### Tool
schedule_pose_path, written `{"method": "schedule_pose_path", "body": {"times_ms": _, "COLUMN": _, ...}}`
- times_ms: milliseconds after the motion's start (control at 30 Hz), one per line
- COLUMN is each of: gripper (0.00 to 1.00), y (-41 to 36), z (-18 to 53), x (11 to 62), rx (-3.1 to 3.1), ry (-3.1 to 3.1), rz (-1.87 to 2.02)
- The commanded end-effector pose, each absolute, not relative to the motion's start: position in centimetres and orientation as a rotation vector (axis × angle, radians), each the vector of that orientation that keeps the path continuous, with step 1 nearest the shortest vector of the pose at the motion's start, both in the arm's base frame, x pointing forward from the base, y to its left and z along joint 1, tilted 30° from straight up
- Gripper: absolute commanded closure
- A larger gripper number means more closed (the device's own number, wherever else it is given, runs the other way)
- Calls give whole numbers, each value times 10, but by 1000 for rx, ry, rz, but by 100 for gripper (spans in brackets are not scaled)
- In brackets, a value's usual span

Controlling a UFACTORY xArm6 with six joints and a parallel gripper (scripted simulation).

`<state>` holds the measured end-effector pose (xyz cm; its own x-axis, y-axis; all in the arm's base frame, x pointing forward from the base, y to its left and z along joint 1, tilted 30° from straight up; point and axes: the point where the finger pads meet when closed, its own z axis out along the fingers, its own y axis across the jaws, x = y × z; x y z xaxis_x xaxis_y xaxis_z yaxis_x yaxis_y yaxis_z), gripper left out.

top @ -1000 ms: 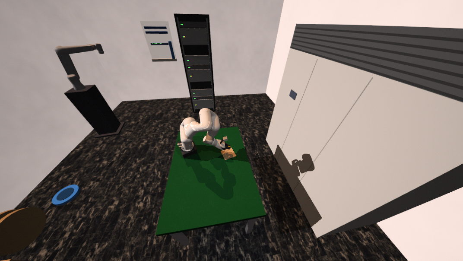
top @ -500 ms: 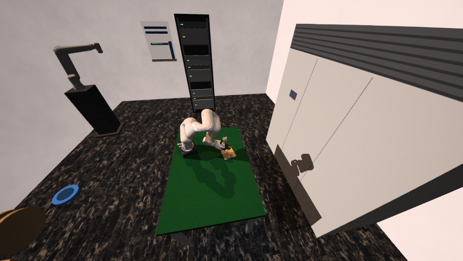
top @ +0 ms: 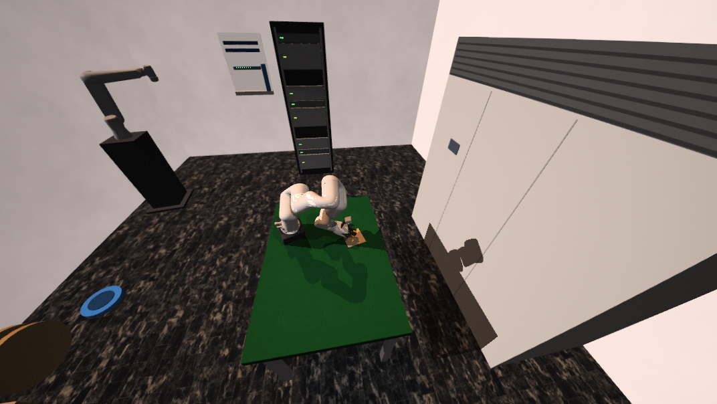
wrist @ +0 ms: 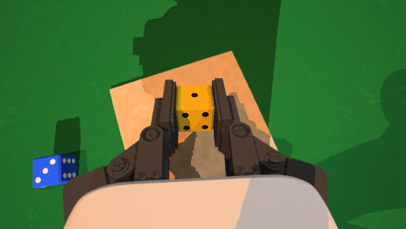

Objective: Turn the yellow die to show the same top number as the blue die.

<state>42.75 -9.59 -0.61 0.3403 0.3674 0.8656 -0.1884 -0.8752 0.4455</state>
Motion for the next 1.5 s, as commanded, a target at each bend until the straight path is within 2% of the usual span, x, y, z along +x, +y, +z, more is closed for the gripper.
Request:
{"method": "schedule_pose_path", "body": {"times_ms": 0, "gripper": 79, "y": -100, "z": -13, "x": 431, "rx": 2132, "ry": 159, "rz": 1568}}
{"method": "schedule_pose_path", "body": {"times_ms": 1467, "gripper": 79, "y": -108, "z": -28, "x": 433, "rx": 2132, "ry": 159, "rz": 1568}}
